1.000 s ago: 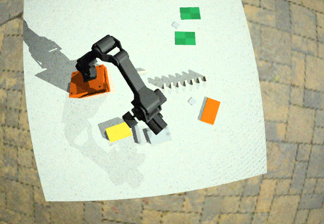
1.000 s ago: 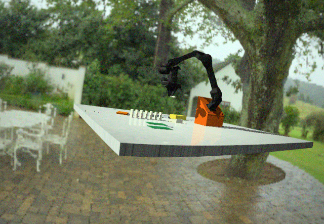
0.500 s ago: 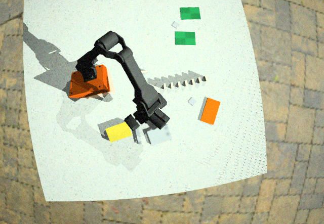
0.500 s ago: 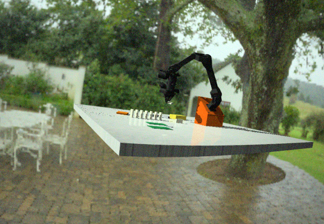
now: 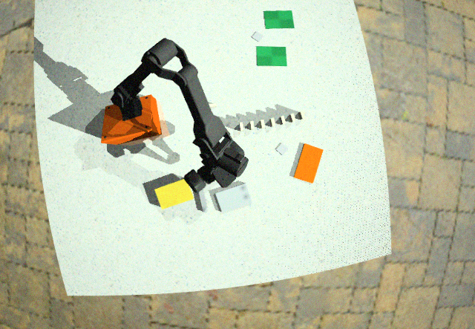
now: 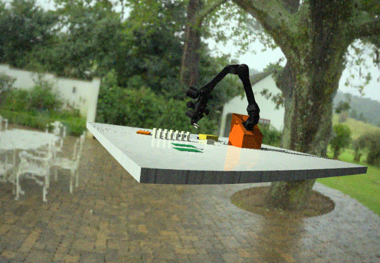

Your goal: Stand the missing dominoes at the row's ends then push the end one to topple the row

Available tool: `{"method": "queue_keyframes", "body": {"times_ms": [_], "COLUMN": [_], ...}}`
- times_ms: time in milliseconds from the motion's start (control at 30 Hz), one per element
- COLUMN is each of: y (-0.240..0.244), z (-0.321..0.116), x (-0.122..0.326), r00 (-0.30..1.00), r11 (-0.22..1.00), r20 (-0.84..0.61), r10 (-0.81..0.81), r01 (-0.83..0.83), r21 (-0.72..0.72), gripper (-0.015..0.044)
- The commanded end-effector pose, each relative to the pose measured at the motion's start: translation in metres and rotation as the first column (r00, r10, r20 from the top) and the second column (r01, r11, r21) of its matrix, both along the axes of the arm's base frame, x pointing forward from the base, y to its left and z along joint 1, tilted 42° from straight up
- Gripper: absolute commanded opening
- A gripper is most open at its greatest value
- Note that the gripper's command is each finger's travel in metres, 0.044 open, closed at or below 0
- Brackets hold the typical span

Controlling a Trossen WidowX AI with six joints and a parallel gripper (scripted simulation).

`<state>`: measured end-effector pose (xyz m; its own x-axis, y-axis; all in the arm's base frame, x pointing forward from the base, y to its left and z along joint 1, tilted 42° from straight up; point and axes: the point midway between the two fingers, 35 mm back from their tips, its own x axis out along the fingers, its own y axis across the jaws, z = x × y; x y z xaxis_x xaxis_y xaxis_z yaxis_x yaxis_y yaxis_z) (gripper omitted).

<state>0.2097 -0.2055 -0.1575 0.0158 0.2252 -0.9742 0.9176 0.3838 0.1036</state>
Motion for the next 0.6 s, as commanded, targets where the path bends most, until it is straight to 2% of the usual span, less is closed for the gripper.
{"method": "queue_keyframes", "body": {"times_ms": [0,567], "y": [-0.001,0.006], "z": [-0.003,-0.013], "x": [0.001,0.003], "r00": [1.0,0.996], "r11": [0.998,0.938], "r20": [0.005,0.077], "r10": [-0.004,-0.034], "r01": [0.004,0.059], "r21": [-0.064,-0.341], "gripper": [0.0107,0.0107]}}
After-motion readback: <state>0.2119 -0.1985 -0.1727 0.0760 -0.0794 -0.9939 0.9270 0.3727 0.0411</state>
